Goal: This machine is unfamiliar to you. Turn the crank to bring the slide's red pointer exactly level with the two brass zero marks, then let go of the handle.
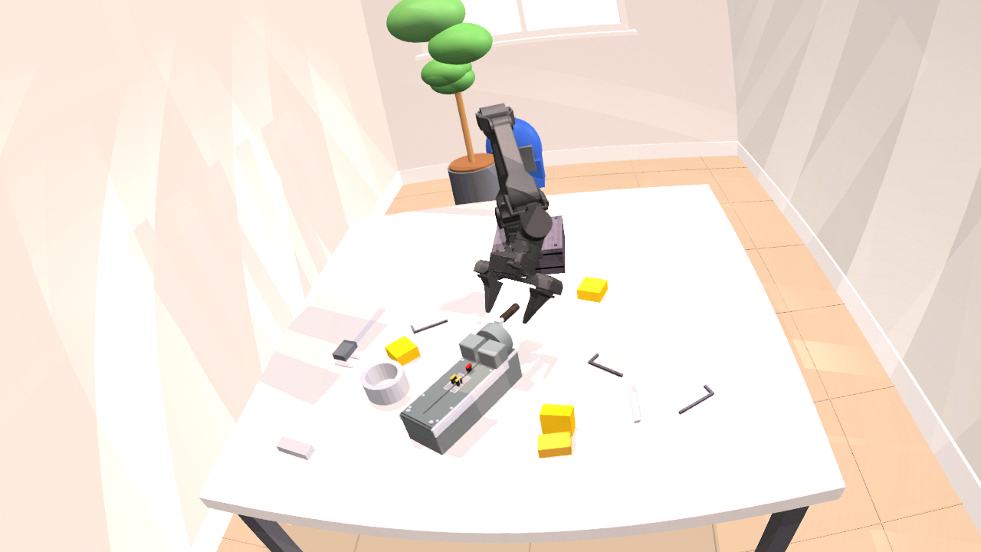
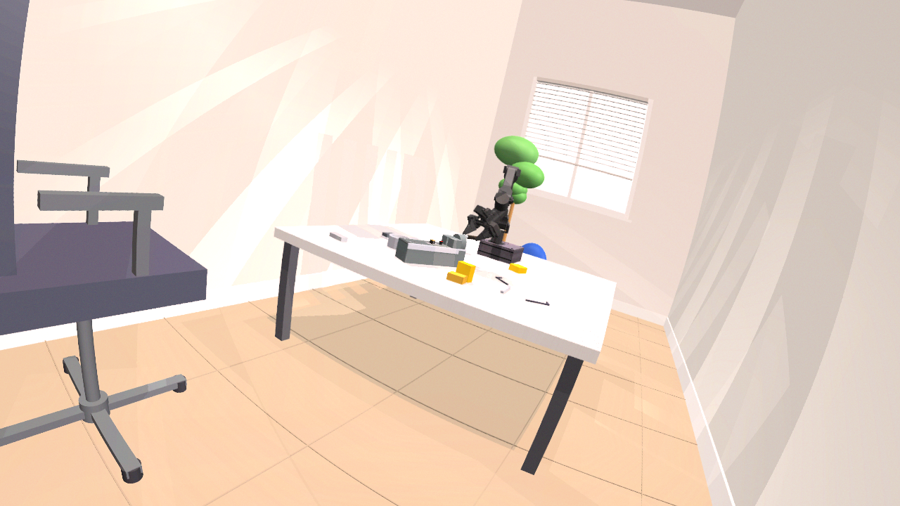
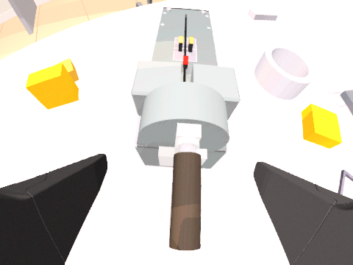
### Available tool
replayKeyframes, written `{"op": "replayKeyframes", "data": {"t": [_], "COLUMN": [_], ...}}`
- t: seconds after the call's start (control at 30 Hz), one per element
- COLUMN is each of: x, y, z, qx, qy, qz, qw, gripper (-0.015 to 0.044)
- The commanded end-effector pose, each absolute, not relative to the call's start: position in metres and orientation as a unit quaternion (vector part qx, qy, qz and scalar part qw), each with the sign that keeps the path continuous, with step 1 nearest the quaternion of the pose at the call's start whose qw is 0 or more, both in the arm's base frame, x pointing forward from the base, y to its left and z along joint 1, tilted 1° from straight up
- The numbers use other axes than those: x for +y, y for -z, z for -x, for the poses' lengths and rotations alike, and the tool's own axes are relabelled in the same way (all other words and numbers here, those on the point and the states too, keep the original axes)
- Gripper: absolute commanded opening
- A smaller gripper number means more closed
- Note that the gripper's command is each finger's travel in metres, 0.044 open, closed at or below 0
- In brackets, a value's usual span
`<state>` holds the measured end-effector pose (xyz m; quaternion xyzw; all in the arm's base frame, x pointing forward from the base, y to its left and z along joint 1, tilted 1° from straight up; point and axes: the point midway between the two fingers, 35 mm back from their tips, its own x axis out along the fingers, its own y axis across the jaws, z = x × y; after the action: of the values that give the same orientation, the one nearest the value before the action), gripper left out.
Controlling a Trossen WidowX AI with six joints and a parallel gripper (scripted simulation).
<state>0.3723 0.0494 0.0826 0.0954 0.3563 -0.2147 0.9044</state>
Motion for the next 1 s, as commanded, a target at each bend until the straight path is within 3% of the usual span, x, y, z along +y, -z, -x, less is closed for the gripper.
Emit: {"op": "replayKeyframes", "data": {"t": [0.0, 0.43, 0.97], "x": [0.048, 0.048, 0.048], "y": [-0.076, -0.059, -0.059], "z": [-0.372, -0.371, -0.371], "qx": [0.355, 0.355, 0.355], "qy": [0.217, 0.217, 0.217], "qz": [-0.095, -0.095, -0.095], "qw": [0.904, 0.904, 0.904], "gripper": [0.044, 0.044, 0.002]}}
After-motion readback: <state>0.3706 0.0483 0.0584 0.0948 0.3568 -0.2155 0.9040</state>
